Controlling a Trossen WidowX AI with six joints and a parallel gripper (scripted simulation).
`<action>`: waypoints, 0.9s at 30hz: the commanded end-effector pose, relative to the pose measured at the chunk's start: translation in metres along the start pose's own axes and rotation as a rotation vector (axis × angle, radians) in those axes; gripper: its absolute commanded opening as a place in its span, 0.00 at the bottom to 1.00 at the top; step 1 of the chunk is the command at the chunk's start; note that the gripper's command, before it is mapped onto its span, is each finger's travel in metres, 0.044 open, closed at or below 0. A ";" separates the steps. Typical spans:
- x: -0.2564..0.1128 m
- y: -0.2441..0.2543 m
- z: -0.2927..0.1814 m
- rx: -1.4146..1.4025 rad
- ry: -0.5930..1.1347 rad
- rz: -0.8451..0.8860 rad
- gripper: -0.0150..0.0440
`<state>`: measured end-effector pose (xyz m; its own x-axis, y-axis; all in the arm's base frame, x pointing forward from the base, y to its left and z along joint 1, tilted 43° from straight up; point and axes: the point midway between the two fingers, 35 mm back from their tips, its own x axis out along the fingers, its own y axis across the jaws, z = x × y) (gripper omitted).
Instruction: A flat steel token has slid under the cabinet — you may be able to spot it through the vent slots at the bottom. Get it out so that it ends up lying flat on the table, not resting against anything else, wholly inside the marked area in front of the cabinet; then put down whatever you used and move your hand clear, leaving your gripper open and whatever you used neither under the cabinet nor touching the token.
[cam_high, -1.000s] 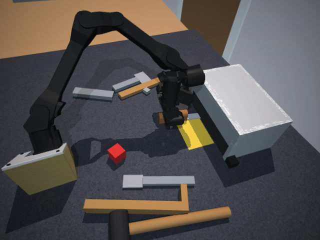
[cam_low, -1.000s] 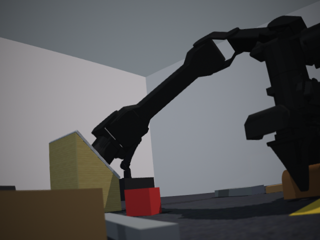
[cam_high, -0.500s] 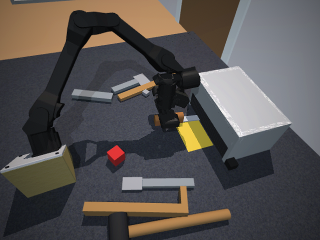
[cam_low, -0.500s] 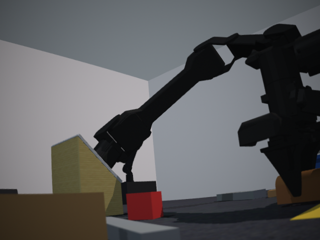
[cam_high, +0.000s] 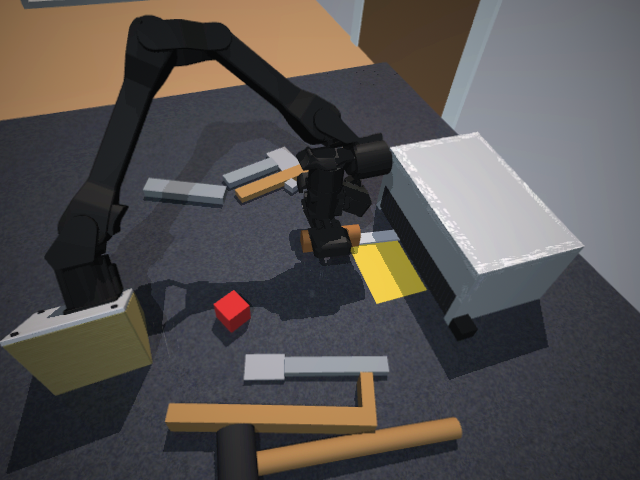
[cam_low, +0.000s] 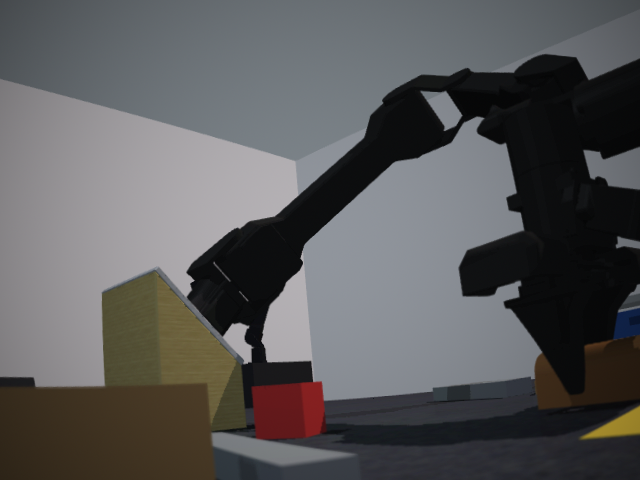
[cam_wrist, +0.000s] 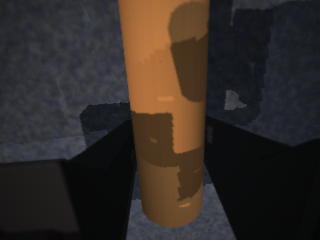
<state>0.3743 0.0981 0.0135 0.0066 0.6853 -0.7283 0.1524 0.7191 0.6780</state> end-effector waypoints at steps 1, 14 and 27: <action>0.001 0.000 -0.007 0.005 0.003 -0.002 0.25; 0.001 0.000 -0.019 0.005 0.004 -0.002 0.25; 0.001 0.000 -0.032 0.006 0.005 -0.002 0.25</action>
<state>0.3483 0.1020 0.0166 0.0055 0.6853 -0.7283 0.1535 0.7190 0.6778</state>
